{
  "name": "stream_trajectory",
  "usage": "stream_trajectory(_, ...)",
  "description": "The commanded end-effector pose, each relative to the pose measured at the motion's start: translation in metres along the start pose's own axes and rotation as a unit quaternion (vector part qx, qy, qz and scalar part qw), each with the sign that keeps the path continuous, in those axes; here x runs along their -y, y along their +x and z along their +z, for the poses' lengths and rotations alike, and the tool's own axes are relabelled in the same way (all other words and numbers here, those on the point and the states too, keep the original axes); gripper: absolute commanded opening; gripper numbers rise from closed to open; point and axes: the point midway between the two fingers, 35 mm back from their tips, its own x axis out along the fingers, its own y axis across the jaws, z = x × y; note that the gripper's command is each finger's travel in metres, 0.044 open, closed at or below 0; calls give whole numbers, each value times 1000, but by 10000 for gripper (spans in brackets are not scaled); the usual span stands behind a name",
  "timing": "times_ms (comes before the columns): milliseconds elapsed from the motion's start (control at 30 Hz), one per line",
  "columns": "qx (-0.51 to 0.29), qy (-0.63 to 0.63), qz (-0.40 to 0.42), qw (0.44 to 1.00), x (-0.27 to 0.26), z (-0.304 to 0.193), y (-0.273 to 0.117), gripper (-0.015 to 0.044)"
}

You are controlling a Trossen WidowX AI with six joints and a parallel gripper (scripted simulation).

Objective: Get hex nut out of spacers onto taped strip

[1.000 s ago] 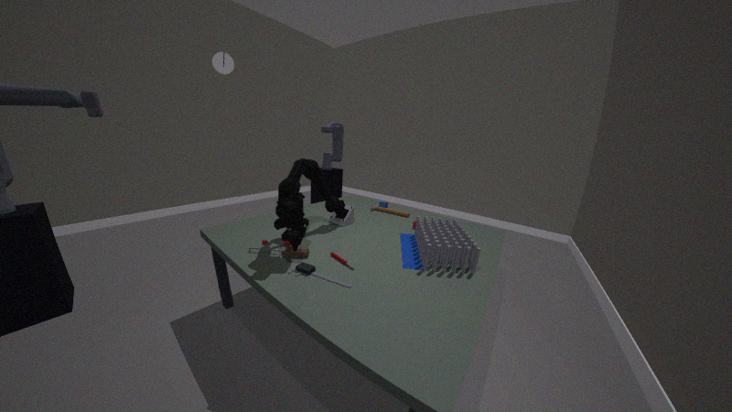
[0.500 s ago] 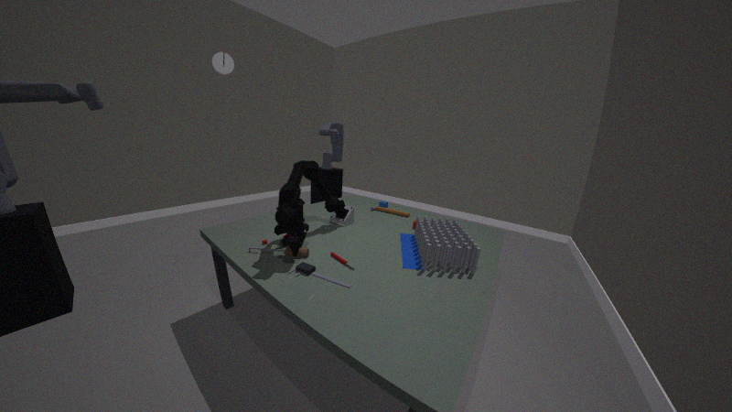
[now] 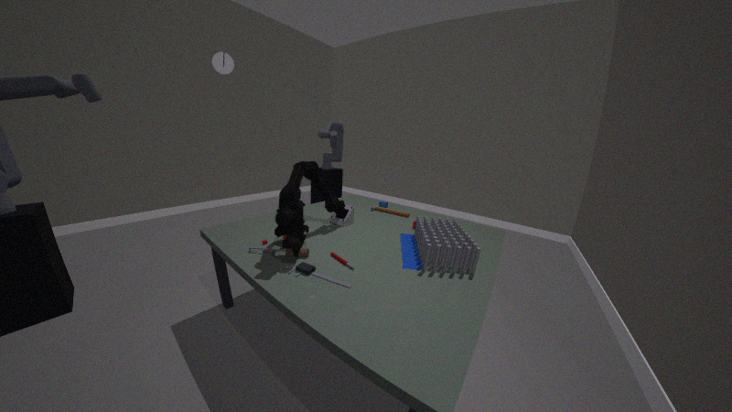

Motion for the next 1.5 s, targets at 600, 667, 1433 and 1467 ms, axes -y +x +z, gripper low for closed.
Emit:
stream_trajectory(600,-2,-40,-1,999,0,0,-58,0)
stream_trajectory(667,-2,-73,-1,997,0,0,-58,0)
stream_trajectory(1433,-3,-260,0,966,-2,-1,-50,0)
stream_trajectory(1467,-3,-260,0,966,-2,-1,-48,0)
